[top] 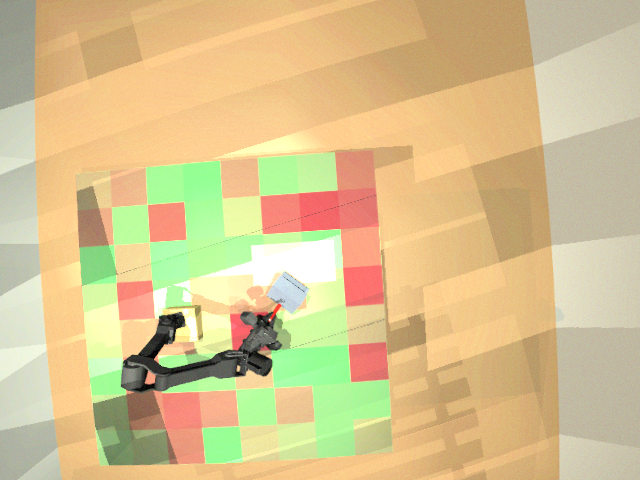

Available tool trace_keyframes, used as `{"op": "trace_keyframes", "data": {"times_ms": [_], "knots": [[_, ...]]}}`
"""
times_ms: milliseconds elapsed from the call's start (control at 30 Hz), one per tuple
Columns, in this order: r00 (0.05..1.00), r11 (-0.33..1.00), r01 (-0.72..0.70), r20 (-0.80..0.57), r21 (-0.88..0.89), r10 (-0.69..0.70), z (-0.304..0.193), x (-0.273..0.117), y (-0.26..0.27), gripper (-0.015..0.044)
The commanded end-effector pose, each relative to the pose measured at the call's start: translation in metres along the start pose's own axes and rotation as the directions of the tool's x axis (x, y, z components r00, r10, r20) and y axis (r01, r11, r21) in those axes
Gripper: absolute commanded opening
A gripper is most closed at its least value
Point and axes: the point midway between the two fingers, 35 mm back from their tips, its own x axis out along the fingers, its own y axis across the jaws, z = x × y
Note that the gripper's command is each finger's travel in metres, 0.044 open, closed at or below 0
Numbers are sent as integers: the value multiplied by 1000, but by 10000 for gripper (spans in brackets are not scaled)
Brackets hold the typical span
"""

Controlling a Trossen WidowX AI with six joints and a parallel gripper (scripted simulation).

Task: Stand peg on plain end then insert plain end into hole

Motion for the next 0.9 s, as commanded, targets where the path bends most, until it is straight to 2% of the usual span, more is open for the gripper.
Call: {"op": "trace_keyframes", "data": {"times_ms": [0,867], "knots": [[1000,1000,-1,-3,4,1,-1,7,0,0],[1000,1000,-3,1,-1,3,-1,14,1,0]]}}
